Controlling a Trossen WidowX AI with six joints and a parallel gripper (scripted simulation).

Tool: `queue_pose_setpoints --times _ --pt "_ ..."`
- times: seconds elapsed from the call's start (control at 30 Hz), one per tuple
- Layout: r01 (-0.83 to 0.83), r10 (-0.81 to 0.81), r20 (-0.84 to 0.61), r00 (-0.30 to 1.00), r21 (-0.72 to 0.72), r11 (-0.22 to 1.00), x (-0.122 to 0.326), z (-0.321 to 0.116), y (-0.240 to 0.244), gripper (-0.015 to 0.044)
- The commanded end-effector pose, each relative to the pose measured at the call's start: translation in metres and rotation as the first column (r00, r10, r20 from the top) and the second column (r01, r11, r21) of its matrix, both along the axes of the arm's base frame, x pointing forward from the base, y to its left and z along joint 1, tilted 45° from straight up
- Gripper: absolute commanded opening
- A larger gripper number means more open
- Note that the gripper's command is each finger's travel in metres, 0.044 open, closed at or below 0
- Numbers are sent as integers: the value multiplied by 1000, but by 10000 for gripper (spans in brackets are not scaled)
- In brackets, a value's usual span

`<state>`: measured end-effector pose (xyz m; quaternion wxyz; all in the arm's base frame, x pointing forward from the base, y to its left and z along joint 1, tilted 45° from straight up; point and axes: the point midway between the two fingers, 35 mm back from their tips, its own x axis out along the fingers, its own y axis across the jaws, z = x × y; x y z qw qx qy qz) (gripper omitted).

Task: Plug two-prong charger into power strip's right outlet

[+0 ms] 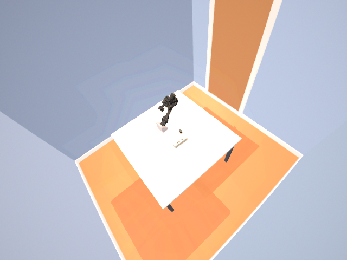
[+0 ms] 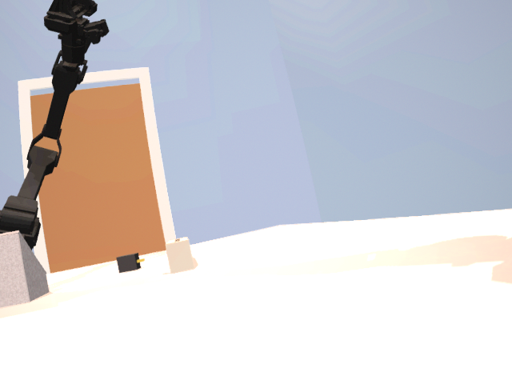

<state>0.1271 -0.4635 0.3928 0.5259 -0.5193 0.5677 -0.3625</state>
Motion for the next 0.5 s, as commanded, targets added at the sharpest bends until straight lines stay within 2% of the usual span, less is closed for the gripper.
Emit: queue_pose_setpoints --times 0.0,0.47 --pt "-78 72 68 995 89 993 28 -25 11 440" --pt "-324 194 324 926 420 848 117 -111 77 440"
